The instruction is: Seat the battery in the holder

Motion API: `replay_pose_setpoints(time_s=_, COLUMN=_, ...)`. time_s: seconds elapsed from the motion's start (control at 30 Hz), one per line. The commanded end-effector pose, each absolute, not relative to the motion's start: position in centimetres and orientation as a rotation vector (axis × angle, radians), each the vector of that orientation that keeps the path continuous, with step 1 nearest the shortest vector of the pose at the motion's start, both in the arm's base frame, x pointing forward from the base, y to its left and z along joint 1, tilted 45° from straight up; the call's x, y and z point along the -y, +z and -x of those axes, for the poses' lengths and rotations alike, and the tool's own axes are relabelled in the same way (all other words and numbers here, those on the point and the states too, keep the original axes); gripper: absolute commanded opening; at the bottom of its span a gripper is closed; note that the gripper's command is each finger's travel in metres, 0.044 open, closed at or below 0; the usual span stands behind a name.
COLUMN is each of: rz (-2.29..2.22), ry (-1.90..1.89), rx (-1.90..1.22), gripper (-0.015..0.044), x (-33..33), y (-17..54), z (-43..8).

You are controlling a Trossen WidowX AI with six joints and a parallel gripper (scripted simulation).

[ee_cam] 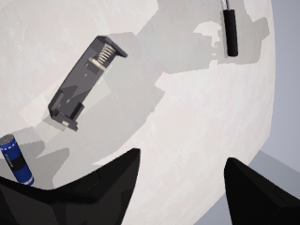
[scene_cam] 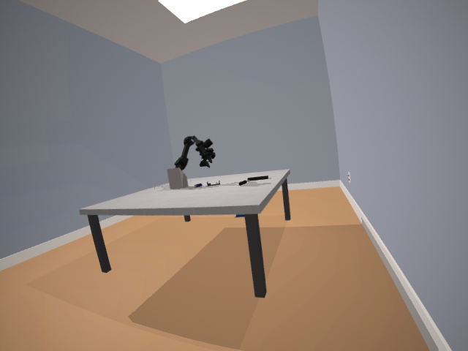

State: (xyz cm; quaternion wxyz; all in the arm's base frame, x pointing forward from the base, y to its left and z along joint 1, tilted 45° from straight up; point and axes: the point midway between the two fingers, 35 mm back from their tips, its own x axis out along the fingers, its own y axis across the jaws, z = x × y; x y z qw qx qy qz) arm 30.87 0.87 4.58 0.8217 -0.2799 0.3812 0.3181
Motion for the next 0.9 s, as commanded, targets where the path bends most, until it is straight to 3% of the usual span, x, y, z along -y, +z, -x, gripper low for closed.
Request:
replay_pose_setpoints(time_s=0.0, rz=0.578, ry=0.977, rx=-0.911, gripper=0.0236, x=-1.9, y=-0.6, z=-26.6)
replay_pose_setpoints(time_s=0.23, rz=0.391, ry=1.409, rx=-0.873, gripper=0.0236, x=-4.4, y=-4.6, z=-19.3)
replay_pose_setpoints(time_s=0.87, rz=0.385, ry=1.416, rx=-0.870, gripper=0.0236, x=-5.7, y=-6.0, z=-19.1)
